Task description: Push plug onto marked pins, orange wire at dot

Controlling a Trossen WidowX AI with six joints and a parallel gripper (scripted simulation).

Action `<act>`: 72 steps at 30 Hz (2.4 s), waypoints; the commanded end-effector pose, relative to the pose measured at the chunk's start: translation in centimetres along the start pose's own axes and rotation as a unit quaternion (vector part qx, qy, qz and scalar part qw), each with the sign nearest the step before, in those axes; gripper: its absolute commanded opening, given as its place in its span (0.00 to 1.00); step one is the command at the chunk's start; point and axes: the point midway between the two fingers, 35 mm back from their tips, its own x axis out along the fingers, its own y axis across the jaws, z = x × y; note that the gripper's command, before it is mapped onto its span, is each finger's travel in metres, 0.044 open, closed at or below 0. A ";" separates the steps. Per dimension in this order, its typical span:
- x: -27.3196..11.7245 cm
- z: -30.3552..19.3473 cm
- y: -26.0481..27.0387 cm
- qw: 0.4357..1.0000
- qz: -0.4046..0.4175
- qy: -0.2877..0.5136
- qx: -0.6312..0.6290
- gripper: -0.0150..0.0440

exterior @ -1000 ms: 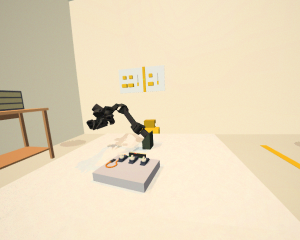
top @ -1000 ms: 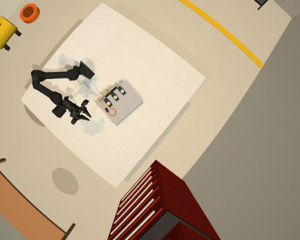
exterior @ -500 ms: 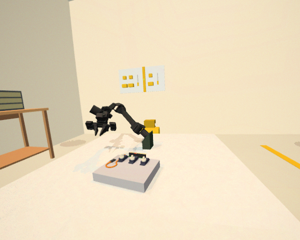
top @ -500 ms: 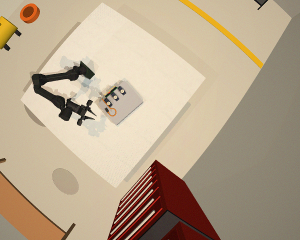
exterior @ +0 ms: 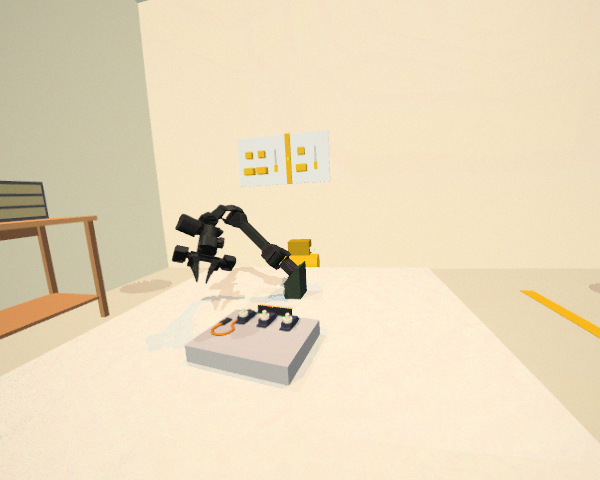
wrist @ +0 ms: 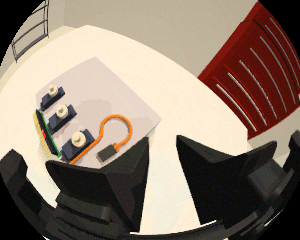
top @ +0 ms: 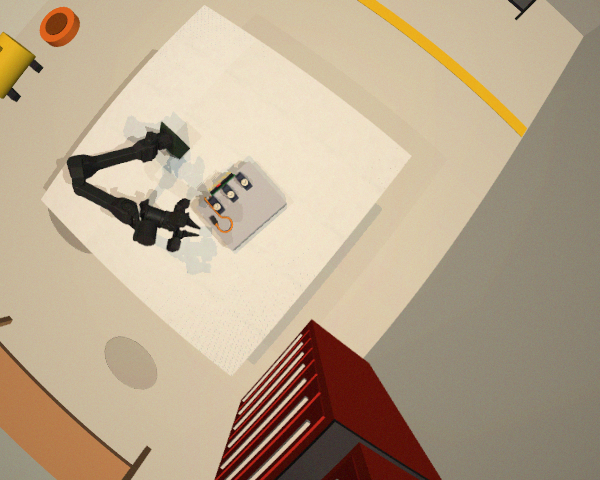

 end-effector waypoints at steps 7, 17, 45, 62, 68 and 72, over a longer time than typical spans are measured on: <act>1.4 -0.1 0.8 0.988 0.050 0.041 -0.141 0.45; 2.9 -0.4 2.1 0.950 0.112 0.069 -0.282 0.45; 5.8 -1.4 5.2 0.712 0.292 0.076 -0.634 0.45; 7.0 -1.9 6.6 0.485 0.386 0.030 -0.784 0.45; 7.1 -1.9 6.7 0.462 0.394 0.024 -0.794 0.45; 7.6 -2.4 6.9 0.462 0.394 0.024 -0.794 0.45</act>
